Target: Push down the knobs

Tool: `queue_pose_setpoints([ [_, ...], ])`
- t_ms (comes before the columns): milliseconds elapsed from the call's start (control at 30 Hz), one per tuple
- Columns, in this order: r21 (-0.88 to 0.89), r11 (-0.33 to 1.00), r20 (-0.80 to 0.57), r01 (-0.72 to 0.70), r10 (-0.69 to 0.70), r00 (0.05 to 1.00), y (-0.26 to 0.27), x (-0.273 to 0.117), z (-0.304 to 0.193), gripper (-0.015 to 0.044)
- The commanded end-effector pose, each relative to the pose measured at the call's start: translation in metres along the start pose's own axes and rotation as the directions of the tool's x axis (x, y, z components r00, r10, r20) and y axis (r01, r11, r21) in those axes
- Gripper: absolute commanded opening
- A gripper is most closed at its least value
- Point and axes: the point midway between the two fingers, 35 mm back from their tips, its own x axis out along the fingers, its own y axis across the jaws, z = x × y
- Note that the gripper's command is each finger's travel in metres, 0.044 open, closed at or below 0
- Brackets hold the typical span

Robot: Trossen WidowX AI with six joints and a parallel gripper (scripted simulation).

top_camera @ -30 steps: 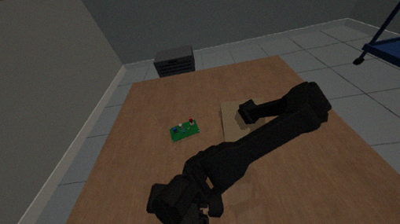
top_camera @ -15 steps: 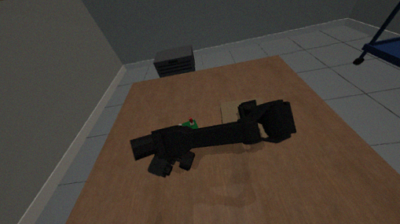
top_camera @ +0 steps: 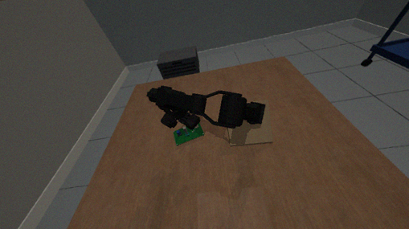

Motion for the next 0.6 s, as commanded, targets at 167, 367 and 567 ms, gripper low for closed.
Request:
queue_pose_setpoints([
  [167, 0.128, 0.983, 0.038, -0.13, 0.126, 0.991, -0.008, 0.005, -0.065, 0.0],
  [367, 0.128, 0.983, 0.038, -0.131, 0.127, 0.991, -0.006, 0.025, -0.064, 0.0],
  [567, 0.128, 0.983, 0.038, -0.131, 0.127, 0.991, -0.006, 0.026, -0.064, 0.0],
])
